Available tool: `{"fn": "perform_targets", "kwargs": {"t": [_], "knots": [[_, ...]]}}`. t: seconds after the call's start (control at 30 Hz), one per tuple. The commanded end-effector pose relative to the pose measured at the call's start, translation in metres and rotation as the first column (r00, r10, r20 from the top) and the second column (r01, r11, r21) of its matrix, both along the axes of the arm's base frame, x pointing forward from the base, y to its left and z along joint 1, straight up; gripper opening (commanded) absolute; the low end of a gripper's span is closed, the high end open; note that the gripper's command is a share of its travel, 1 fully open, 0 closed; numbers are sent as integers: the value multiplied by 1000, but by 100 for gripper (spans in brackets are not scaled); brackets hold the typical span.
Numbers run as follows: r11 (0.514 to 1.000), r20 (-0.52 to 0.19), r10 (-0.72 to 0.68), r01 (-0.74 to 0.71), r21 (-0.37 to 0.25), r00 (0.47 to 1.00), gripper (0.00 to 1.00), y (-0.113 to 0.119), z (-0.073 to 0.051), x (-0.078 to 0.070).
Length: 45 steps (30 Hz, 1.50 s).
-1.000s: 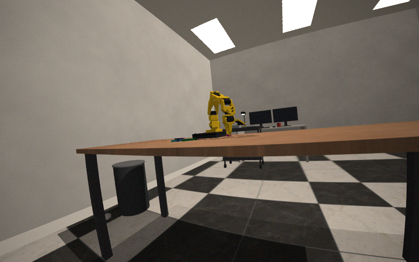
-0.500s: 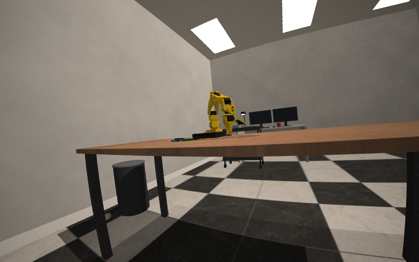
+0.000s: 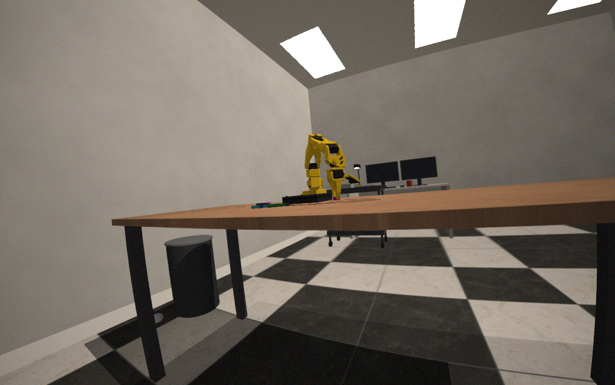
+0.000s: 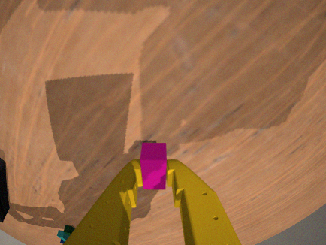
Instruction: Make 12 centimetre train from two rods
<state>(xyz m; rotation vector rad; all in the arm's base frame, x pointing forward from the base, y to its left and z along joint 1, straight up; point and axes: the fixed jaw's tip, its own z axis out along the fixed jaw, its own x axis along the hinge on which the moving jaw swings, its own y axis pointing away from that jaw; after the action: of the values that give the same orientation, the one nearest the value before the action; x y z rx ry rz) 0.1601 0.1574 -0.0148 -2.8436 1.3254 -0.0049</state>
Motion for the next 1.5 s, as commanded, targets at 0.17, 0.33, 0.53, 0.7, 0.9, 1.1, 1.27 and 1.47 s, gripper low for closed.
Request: {"fn": "perform_targets", "kwargs": {"t": [0.17,0.33,0.53,0.7,0.9,1.1,1.27,1.47], "knots": [[1000,-10,-5,5,-8,1000,0,1,-4,-2],[1000,-10,-5,5,-8,1000,0,1,-7,-2],[1000,-10,-5,5,-8,1000,0,0,-8,-2],[1000,-10,-5,5,-8,1000,0,0,-9,-2],[1000,-10,-5,5,-8,1000,0,0,-10,-3],[1000,-10,-5,5,-8,1000,0,0,-10,-3],[1000,-10,-5,5,-8,1000,0,0,-10,-3],[1000,-10,-5,5,-8,1000,1,0,-10,-3]]}}
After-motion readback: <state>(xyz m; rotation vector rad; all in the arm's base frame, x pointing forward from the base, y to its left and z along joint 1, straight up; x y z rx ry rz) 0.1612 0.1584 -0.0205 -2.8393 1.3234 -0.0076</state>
